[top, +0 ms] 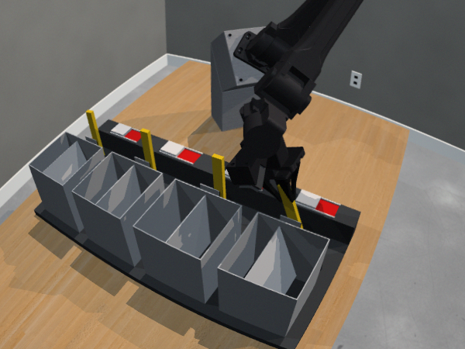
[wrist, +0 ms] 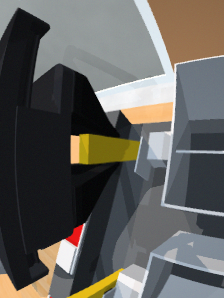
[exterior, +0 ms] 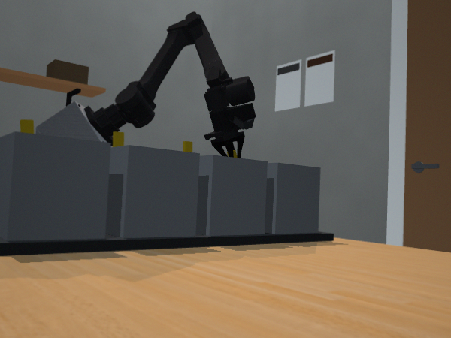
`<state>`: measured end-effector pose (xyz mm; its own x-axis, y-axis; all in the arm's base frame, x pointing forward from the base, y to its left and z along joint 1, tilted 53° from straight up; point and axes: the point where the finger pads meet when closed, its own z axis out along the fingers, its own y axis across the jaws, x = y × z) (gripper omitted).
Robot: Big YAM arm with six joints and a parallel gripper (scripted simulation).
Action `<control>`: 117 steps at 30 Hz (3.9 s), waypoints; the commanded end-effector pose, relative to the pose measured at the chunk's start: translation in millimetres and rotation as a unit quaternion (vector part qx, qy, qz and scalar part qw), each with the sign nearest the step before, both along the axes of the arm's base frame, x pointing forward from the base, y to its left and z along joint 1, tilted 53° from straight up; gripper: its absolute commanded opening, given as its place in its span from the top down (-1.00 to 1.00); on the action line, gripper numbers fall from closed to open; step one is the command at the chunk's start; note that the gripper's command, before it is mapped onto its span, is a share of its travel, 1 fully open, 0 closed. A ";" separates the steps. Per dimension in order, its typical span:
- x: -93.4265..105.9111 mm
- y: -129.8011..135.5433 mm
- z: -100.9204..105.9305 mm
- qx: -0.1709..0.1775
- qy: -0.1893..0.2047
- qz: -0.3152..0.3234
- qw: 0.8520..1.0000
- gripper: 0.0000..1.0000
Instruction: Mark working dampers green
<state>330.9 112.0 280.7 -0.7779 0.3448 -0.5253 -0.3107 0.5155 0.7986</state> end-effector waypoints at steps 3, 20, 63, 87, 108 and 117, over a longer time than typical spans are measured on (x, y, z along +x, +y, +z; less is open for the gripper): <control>3.0 1.9 -11.0 0.002 0.008 0.006 1.000 0.66; 3.0 1.9 -11.0 0.002 0.008 0.006 1.000 0.66; -13.6 -29.3 22.6 -0.004 -0.015 -0.001 1.000 0.28; -29.3 -52.4 27.6 -0.007 -0.001 0.008 1.000 0.28; 37.2 -58.8 155.3 -0.150 0.066 -0.098 0.982 0.28; 38.8 -63.9 140.5 -0.155 0.088 -0.105 0.978 0.28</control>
